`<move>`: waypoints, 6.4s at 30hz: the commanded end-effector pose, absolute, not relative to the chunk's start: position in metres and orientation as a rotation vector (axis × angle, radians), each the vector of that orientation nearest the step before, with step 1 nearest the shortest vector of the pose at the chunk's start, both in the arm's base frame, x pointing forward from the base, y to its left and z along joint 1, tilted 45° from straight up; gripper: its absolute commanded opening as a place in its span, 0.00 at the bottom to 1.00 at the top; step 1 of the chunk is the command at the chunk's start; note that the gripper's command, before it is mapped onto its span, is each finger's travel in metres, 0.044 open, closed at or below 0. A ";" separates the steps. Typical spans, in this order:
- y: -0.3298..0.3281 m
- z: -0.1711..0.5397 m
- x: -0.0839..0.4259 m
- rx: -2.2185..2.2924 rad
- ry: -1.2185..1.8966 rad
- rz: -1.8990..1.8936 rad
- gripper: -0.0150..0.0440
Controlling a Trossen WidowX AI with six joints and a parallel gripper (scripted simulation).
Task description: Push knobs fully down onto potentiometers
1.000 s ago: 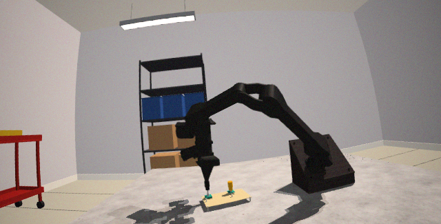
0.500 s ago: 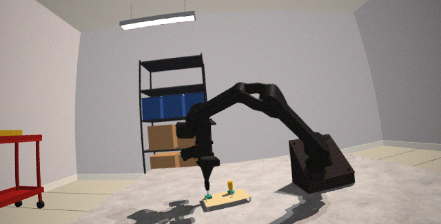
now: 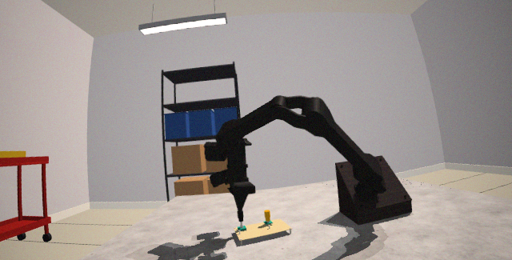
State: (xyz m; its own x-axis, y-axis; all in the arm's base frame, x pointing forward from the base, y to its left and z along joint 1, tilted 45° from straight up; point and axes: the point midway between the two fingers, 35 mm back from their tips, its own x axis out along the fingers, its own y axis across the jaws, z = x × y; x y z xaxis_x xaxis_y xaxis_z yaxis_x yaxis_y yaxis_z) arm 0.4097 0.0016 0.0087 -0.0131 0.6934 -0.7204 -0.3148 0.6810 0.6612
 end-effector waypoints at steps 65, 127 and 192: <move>0.029 -0.013 0.410 0.339 1.378 0.862 0.25; 0.025 -0.010 0.411 0.338 1.378 0.861 0.25; -0.025 0.031 0.211 0.342 1.392 0.858 1.00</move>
State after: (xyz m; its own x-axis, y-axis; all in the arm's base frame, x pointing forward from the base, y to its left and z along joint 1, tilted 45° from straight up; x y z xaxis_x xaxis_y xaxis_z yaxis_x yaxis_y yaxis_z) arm 0.2130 -0.0255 0.0326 -0.0478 0.6999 -0.7126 -0.3210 0.6648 0.6745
